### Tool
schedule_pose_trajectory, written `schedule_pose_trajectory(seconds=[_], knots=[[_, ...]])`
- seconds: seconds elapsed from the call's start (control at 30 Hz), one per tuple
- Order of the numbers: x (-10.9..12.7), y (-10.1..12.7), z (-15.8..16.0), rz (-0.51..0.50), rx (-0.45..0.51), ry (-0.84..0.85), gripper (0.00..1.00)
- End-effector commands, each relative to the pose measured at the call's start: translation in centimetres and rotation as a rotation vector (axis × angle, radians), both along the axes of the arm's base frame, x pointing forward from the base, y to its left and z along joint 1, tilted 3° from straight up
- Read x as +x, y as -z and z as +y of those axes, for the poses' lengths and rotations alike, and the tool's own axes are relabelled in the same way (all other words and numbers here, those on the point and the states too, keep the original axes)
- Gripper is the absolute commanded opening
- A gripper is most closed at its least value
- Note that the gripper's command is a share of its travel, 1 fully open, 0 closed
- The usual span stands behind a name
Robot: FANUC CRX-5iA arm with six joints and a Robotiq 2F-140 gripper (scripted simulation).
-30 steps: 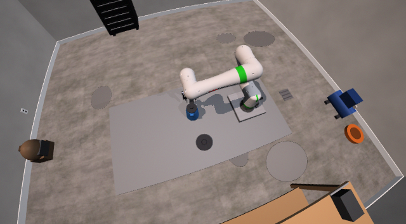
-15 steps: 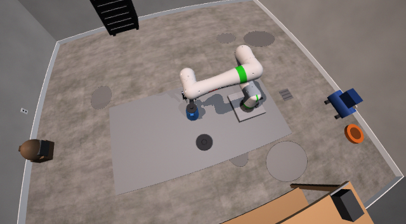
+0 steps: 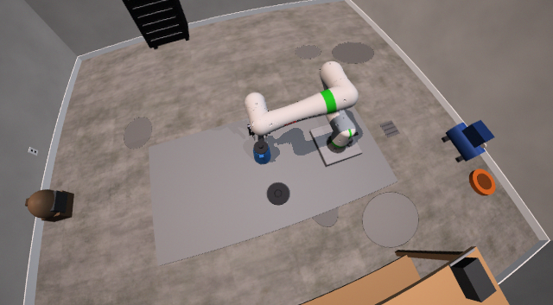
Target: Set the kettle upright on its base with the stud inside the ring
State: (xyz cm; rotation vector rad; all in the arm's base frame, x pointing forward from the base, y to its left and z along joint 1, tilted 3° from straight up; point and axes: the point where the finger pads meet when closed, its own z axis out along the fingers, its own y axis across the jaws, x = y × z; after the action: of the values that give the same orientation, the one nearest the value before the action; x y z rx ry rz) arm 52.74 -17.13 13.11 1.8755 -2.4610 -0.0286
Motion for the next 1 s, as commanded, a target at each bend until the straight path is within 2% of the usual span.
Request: schedule_pose_trajectory(seconds=[0.0, 0.2, 0.67, 0.97], knots=[[0.0, 0.1, 0.0, 0.000, 0.000, 0.000, 0.47], [0.0, 0.6, 0.0, 0.000, 0.000, 0.000, 0.47], [-0.2, 3.7, -0.1, 0.000, 0.000, 0.000, 0.47], [-0.2, 4.7, -0.1, 0.000, 0.000, 0.000, 0.47]])
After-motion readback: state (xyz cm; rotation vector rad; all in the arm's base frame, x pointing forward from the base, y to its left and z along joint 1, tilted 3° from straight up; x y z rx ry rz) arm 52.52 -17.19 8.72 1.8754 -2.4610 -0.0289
